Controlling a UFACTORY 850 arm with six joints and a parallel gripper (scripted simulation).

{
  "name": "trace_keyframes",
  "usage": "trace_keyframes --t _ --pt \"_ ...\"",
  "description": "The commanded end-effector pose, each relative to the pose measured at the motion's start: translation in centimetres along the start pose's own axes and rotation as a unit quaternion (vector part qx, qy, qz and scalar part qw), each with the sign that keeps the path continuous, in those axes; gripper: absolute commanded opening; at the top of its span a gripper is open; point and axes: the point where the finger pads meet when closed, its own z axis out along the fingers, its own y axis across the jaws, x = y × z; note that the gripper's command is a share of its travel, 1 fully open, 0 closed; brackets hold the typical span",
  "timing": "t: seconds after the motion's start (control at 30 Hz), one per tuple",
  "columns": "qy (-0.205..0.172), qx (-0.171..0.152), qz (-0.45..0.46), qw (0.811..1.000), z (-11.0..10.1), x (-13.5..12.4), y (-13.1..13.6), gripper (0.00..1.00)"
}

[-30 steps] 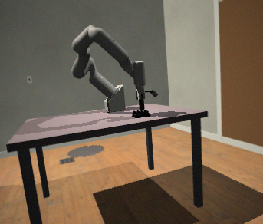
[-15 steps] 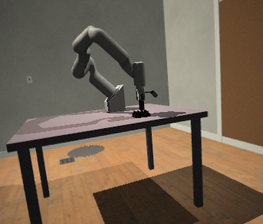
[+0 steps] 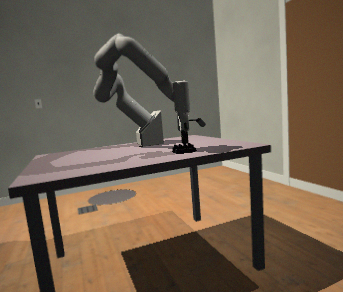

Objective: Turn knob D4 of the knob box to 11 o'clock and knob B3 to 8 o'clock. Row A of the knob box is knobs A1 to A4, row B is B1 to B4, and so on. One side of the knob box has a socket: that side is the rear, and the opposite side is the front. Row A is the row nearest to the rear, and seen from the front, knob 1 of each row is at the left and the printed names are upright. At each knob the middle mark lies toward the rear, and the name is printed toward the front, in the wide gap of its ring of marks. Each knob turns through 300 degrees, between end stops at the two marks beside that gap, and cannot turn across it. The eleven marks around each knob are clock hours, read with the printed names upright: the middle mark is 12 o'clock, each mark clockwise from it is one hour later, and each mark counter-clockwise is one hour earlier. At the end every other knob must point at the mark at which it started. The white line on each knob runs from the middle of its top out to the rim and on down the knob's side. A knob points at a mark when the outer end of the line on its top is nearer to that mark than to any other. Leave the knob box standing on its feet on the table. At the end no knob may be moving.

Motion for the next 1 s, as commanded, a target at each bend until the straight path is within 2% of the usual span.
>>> trace_keyframes --t 0.0,0.97 --pt "0.000 -0.001 0.000 1.000 -0.08 0.03 0.07 0.19" --pt "0.000 -0.001 0.000 1.000 0.37 0.03 0.07 0.19"
